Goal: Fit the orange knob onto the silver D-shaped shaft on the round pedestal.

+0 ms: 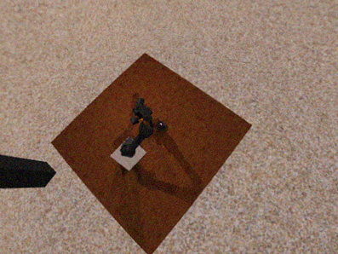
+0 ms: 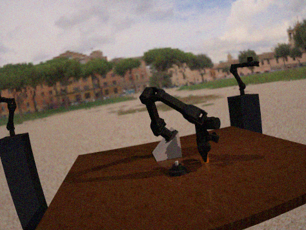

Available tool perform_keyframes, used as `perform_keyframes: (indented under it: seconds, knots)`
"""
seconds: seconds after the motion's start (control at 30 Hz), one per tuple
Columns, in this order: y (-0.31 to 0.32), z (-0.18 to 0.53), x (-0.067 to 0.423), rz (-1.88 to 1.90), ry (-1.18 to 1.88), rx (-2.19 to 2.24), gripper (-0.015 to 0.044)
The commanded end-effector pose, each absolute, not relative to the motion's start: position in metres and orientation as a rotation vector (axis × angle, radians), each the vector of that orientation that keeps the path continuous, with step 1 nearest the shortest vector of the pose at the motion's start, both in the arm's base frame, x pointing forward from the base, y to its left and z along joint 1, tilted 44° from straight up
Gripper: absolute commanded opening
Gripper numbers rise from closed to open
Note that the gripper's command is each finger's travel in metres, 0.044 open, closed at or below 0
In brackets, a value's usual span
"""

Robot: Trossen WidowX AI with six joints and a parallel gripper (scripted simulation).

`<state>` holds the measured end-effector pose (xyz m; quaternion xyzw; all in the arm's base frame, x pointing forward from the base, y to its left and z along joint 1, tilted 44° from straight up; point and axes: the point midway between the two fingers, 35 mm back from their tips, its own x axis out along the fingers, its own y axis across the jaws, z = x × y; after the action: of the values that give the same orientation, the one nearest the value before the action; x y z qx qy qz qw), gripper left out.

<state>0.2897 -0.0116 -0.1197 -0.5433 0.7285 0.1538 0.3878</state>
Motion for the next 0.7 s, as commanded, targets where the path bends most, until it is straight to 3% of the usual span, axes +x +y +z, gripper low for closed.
perform_keyframes:
  seconds: [0.0,0.07,0.4,0.57,0.67]
  knots:
    - [-0.0164,-0.1249,0.2862,0.397,1.863,-1.390,0.0440]
    - [-0.0171,-0.1256,0.2860,0.397,1.864,-1.390,0.0440]
    - [-0.0171,-0.1256,0.2860,0.397,1.864,-1.390,0.0177]
    - [-0.0171,-0.1256,0.2860,0.397,1.864,-1.390,0.0144]
    - [-0.0157,-0.1244,0.2867,0.397,1.863,-1.390,0.0065]
